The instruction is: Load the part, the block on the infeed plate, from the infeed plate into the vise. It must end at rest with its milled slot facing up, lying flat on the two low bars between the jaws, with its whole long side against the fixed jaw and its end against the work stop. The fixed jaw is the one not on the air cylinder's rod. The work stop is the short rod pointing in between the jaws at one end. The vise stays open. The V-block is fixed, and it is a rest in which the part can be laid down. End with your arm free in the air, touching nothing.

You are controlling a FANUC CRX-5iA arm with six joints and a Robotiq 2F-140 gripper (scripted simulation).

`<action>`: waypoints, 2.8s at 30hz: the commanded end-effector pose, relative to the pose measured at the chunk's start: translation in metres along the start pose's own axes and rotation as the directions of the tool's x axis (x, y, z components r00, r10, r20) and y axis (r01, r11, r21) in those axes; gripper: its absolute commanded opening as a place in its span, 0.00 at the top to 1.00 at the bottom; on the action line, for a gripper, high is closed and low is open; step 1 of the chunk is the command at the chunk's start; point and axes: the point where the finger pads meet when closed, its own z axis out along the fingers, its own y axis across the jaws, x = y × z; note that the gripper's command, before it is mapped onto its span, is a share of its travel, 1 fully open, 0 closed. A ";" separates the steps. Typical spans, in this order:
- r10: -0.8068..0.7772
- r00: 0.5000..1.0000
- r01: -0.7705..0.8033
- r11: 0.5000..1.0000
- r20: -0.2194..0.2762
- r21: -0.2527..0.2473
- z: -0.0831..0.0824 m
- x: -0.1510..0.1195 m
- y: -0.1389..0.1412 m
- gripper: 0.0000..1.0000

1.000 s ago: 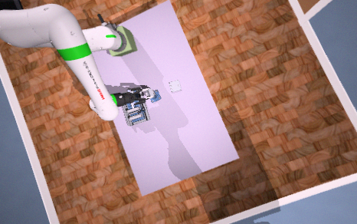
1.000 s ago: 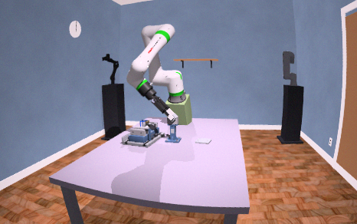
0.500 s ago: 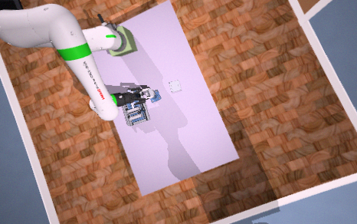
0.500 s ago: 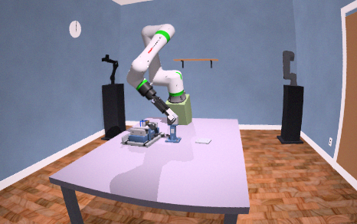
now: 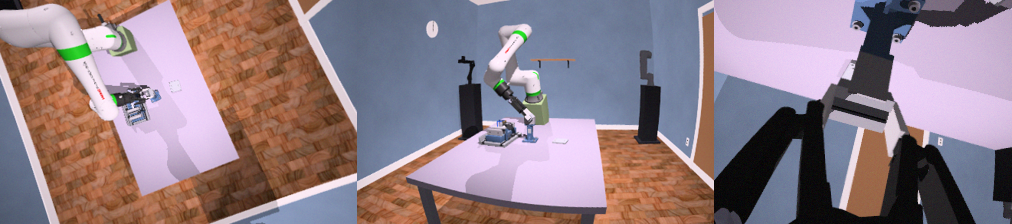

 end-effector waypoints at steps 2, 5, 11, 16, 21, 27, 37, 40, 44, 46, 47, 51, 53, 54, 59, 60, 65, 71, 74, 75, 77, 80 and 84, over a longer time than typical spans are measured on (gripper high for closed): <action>0.000 1.000 0.000 1.000 0.000 0.000 0.000 0.000 0.000 1.00; 0.000 1.000 0.000 1.000 0.000 0.000 0.000 0.000 0.000 1.00; 0.000 1.000 0.000 1.000 0.000 0.000 -0.001 -0.001 0.000 1.00; 0.000 1.000 0.000 1.000 0.000 0.000 -0.002 -0.002 0.000 1.00; 0.000 1.000 0.000 1.000 0.000 0.000 -0.003 -0.003 0.000 1.00; 0.000 1.000 0.000 1.000 0.000 0.000 -0.005 -0.005 0.000 1.00; 0.000 1.000 0.000 1.000 0.000 0.000 -0.008 -0.008 0.000 1.00; 0.000 1.000 0.000 1.000 0.000 0.000 -0.009 -0.010 0.000 1.00; 0.000 1.000 0.000 1.000 0.000 0.000 -0.011 -0.011 0.000 1.00; 0.000 1.000 0.000 1.000 0.000 0.000 -0.012 -0.012 0.000 1.00; 0.000 1.000 0.000 1.000 0.000 0.000 -0.012 -0.012 0.000 1.00; 0.000 1.000 0.000 1.000 0.000 0.000 -0.013 -0.013 0.000 1.00; 0.000 1.000 0.000 1.000 0.000 0.000 -0.014 -0.014 0.000 1.00; 0.000 1.000 0.000 1.000 0.000 0.000 -0.015 -0.015 0.000 1.00; 0.000 1.000 0.000 1.000 0.000 0.000 -0.017 -0.017 0.000 1.00; 0.000 1.000 0.000 1.000 0.000 0.000 -0.017 -0.017 0.000 1.00; 0.000 1.000 0.000 1.000 0.000 0.000 -0.018 -0.018 0.000 1.00; 0.000 1.000 0.000 1.000 0.000 0.000 -0.019 -0.020 0.000 1.00; 0.000 1.000 0.000 1.000 0.000 0.000 -0.020 -0.020 0.000 1.00; 0.000 1.000 0.000 1.000 0.000 0.000 -0.020 -0.020 0.000 1.00; 0.000 1.000 0.000 1.000 0.000 0.000 -0.021 -0.021 0.000 1.00; 0.000 1.000 0.000 1.000 0.000 0.000 -0.021 -0.021 0.000 1.00; 0.000 1.000 0.000 1.000 0.000 0.000 -0.021 -0.021 0.000 1.00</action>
